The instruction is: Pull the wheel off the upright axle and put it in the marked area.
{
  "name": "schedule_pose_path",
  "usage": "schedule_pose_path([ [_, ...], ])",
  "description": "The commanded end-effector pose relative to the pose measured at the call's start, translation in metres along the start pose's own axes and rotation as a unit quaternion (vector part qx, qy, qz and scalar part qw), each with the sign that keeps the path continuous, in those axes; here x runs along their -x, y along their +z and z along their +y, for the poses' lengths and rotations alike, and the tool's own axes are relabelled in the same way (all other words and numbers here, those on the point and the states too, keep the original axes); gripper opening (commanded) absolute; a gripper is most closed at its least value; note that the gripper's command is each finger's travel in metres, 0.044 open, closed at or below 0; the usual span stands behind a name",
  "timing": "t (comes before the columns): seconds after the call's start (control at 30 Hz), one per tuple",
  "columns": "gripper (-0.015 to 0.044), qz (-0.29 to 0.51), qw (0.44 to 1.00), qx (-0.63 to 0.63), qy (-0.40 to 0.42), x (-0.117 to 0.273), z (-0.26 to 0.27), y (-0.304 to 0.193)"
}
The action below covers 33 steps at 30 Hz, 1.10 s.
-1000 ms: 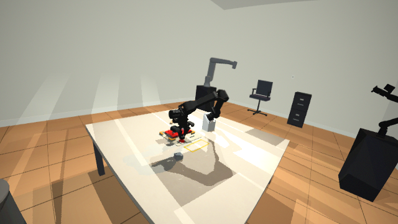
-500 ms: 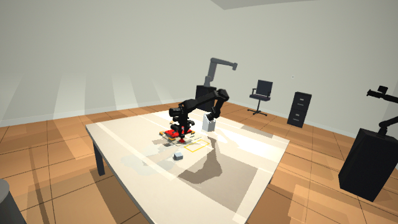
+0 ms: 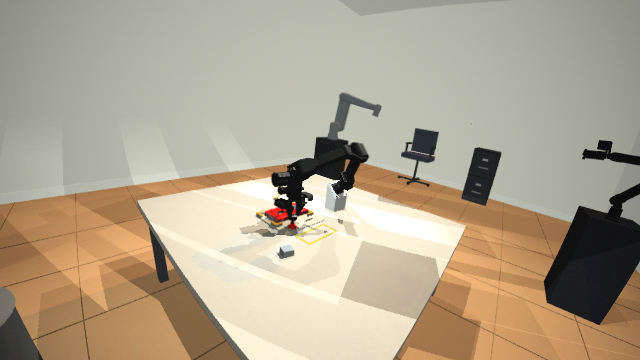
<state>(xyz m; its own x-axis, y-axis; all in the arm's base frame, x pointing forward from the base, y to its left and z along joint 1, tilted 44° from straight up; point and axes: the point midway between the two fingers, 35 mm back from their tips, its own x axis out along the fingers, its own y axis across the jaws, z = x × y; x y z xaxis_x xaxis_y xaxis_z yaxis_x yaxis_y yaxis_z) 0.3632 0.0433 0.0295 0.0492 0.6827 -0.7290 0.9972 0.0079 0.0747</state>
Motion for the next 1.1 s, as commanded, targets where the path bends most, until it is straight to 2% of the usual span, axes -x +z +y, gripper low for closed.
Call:
schedule_pose_path([
  [0.0, 0.0, 0.0, 1.0, 0.002, 0.002, 0.003, 0.001, 0.0],
  [1.07, 0.0, 0.0, 1.0, 0.0, 0.004, 0.014, 0.001, 0.0],
])
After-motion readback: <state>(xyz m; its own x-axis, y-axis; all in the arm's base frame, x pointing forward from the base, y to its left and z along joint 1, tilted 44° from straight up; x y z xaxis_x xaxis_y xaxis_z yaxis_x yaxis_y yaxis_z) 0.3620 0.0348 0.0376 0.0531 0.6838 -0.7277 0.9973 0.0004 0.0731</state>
